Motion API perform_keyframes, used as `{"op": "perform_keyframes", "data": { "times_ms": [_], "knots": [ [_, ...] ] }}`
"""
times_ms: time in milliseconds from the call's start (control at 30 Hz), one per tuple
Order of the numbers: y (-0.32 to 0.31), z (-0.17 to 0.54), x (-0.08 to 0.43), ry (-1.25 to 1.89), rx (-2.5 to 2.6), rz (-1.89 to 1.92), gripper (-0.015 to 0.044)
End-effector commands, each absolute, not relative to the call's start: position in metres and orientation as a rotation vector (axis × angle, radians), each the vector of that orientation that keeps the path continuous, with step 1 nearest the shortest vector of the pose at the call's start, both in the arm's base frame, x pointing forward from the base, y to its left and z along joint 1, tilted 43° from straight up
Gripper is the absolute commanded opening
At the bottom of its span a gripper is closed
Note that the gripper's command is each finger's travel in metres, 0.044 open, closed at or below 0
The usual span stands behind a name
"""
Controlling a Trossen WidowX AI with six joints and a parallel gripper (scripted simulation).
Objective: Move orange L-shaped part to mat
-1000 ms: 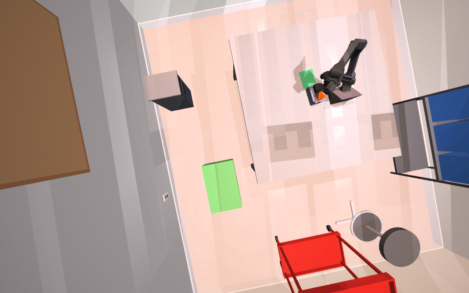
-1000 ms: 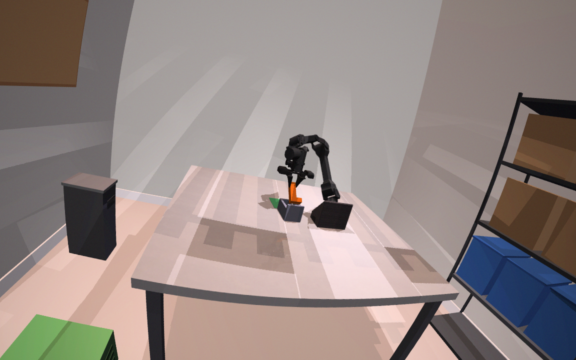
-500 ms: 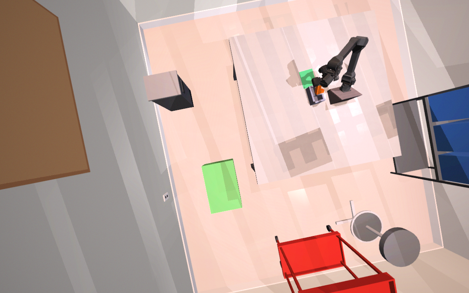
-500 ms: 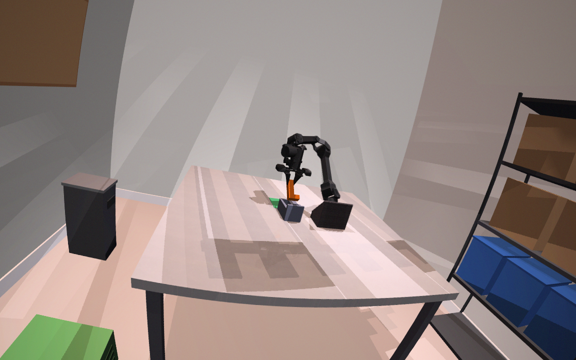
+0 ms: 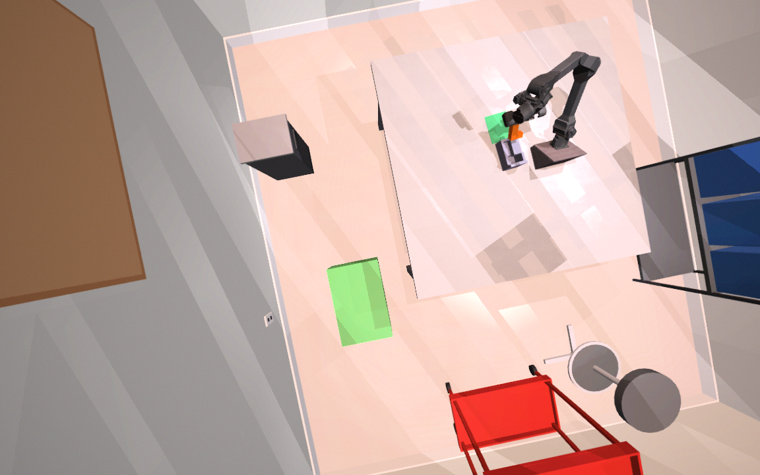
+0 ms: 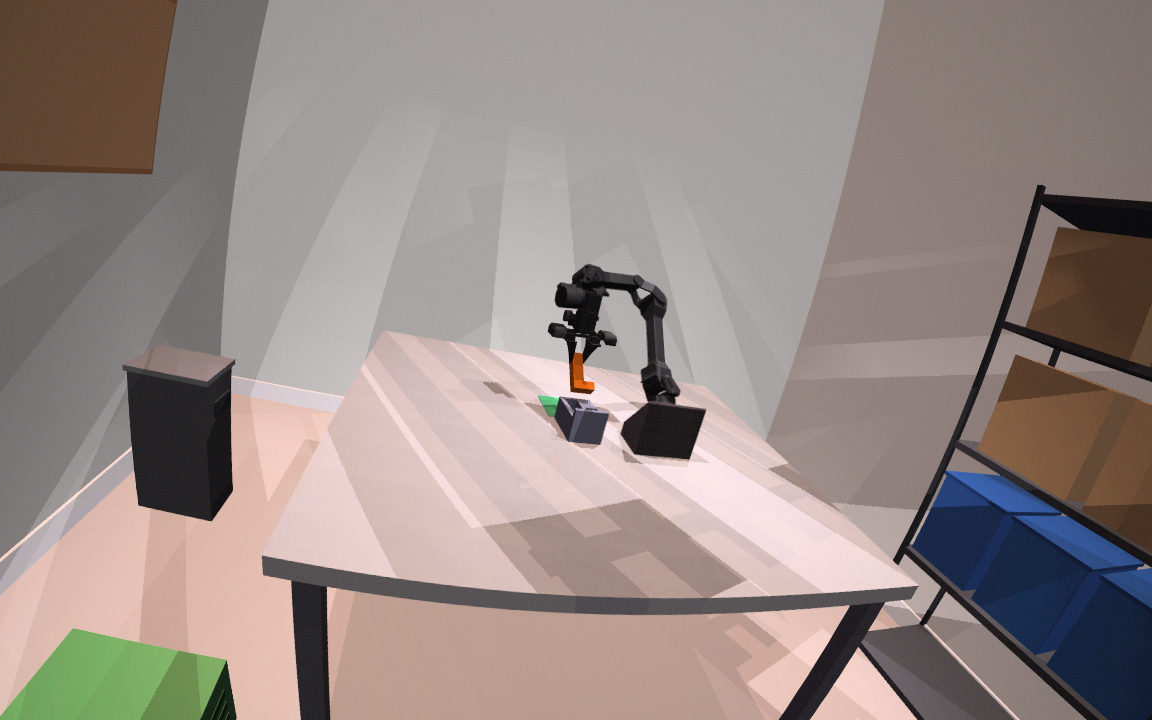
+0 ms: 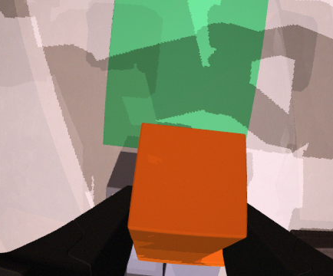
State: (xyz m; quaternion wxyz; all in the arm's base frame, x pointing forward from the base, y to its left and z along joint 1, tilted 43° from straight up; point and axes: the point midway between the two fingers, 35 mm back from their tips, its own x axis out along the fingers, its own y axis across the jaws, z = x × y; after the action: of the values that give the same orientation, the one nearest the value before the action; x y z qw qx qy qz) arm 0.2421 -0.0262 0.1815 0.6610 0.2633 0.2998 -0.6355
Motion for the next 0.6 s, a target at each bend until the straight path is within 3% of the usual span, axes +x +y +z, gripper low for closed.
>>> {"op": "perform_keyframes", "data": {
  "times_ms": [0,567],
  "knots": [
    [-0.041,0.199,0.241,0.669,0.604,-1.430,0.0000],
    [-0.067,0.221,0.240,0.667,0.603,-1.429,0.0000]
  ]
}}
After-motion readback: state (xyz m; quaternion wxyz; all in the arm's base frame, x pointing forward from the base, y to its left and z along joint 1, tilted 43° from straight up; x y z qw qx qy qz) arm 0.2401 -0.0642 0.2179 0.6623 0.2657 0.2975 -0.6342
